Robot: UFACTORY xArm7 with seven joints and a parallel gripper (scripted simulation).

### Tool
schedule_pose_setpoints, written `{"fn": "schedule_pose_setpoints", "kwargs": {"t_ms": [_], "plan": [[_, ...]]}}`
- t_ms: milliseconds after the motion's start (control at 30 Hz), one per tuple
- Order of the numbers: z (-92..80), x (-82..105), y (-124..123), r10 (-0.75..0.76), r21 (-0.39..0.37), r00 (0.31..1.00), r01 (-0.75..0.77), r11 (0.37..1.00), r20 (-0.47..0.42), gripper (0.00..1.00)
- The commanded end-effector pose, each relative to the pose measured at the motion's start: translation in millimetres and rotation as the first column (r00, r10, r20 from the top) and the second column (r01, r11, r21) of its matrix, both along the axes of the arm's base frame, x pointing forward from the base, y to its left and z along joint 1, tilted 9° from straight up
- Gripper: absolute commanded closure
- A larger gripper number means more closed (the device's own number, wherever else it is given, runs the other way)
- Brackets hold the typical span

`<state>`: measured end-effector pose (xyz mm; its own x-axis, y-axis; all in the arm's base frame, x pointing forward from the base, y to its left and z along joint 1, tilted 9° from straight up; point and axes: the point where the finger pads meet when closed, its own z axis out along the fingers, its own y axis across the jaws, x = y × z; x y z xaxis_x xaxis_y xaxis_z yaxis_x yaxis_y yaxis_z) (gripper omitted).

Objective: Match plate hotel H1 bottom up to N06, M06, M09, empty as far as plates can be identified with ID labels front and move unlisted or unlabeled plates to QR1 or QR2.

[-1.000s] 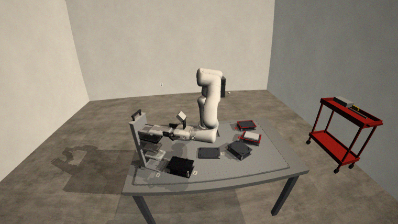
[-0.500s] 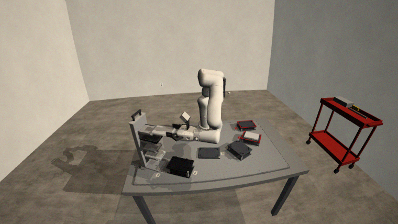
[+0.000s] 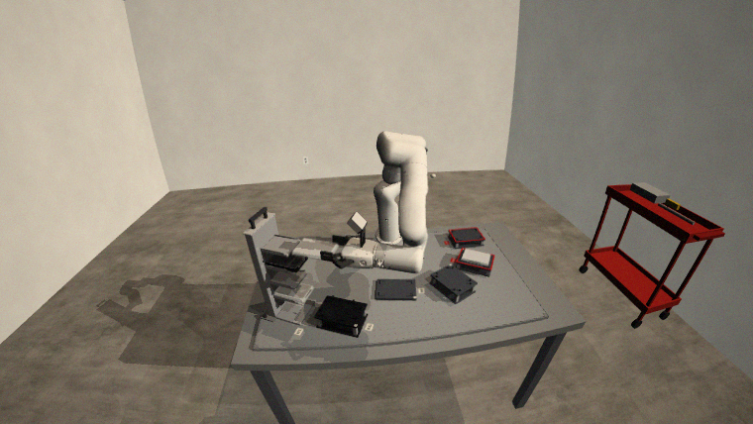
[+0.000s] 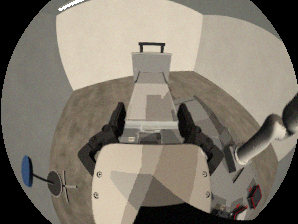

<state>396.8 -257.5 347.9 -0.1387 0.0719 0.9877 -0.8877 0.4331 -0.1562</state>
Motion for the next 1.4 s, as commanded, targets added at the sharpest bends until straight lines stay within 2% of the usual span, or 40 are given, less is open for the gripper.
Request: {"fn": "schedule_pose_setpoints", "kwargs": {"t_ms": [0, 1367], "plan": [[1.1, 3.5, 6, 0.001, 0.0, 1.0, -0.001, 1.0, 0.003, 1.0], [1.0, 28.5, 57, 0.001, 0.0, 1.0, -0.001, 1.0, 0.004, 1.0]]}}
